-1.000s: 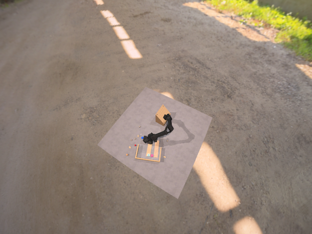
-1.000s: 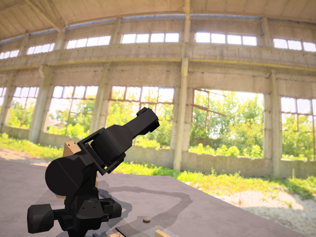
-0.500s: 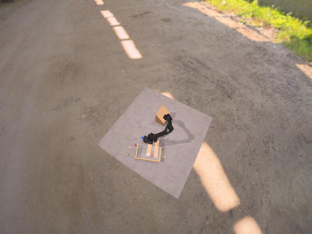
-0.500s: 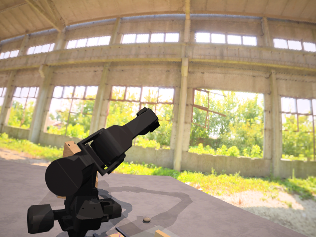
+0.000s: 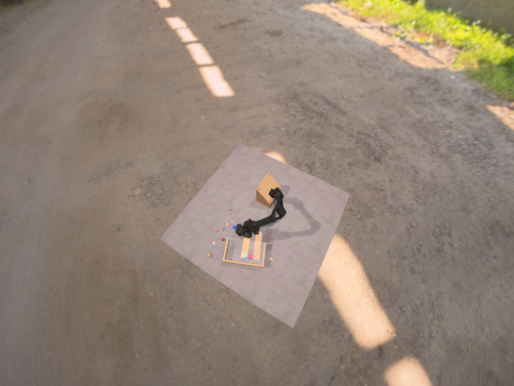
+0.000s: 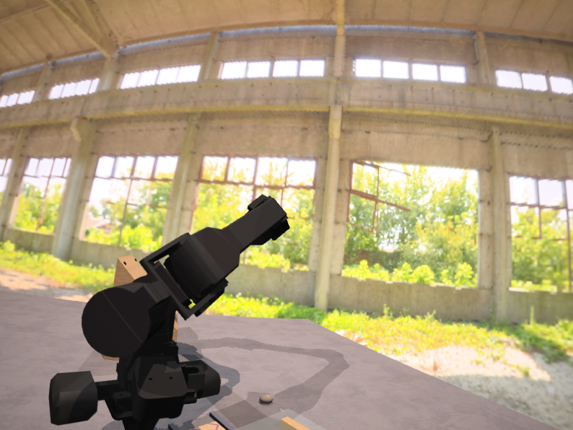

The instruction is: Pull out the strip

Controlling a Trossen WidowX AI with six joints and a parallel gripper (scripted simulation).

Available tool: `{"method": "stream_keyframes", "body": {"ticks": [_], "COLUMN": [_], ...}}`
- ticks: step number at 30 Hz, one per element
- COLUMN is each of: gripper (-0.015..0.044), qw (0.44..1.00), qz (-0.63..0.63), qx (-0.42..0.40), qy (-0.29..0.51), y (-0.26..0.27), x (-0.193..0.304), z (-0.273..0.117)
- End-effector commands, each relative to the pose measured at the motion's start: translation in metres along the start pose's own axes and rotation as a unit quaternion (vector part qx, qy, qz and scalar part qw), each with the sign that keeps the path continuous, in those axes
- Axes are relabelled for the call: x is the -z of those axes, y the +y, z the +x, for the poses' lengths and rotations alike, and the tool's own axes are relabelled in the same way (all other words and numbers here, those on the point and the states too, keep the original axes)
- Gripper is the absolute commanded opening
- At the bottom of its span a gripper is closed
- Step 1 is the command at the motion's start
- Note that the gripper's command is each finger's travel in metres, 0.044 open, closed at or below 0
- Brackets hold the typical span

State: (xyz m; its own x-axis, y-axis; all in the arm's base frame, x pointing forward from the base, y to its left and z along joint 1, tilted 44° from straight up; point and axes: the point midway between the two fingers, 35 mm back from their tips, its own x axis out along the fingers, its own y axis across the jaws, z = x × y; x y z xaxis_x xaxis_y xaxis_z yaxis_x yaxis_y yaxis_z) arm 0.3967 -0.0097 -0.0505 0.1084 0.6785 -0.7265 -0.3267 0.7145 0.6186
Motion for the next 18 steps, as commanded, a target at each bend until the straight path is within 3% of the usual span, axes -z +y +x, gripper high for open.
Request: {"method": "stream_keyframes", "body": {"ticks": [1, 18], "gripper": [0.0, 0.0], "qw": [1.0, 1.0], "qz": [0.001, 0.001], "qx": [-0.002, -0.002], "qy": [0.0, 0.0], "y": [0.0013, 0.0013], "x": [-0.0004, -0.0004], "z": [0.0019, 0.0036]}}
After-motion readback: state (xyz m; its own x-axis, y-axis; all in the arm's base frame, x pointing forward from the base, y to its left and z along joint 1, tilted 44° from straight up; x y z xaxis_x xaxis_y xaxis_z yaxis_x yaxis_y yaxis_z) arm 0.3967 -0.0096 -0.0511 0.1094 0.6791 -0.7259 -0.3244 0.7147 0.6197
